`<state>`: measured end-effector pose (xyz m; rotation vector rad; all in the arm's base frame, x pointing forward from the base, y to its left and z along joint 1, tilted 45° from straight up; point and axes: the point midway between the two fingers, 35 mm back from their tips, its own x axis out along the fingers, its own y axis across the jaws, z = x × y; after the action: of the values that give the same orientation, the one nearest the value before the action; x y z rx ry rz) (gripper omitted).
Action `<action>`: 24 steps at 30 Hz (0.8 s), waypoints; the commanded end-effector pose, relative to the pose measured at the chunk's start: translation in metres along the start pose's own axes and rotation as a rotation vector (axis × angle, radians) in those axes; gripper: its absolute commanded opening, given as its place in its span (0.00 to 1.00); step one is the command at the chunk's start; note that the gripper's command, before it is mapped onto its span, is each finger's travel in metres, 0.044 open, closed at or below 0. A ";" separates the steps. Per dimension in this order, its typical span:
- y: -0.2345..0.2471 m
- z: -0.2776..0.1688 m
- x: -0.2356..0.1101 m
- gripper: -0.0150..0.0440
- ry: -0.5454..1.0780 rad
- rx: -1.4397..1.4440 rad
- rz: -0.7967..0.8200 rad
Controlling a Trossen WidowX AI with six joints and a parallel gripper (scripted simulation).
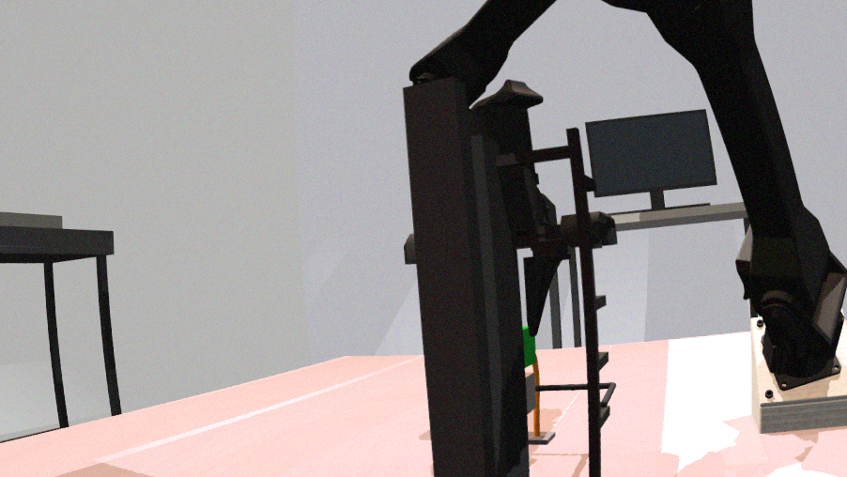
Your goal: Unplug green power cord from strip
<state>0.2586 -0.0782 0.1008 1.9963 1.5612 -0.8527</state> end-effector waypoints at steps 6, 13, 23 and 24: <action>0.000 0.000 0.000 0.29 0.000 -0.001 0.001; 0.001 0.003 0.000 0.25 -0.001 0.000 0.001; 0.002 0.019 -0.001 0.25 -0.003 0.001 0.002; 0.002 0.020 -0.001 0.25 -0.003 0.001 0.002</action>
<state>0.2598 -0.0786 0.0981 2.0092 1.5802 -0.8190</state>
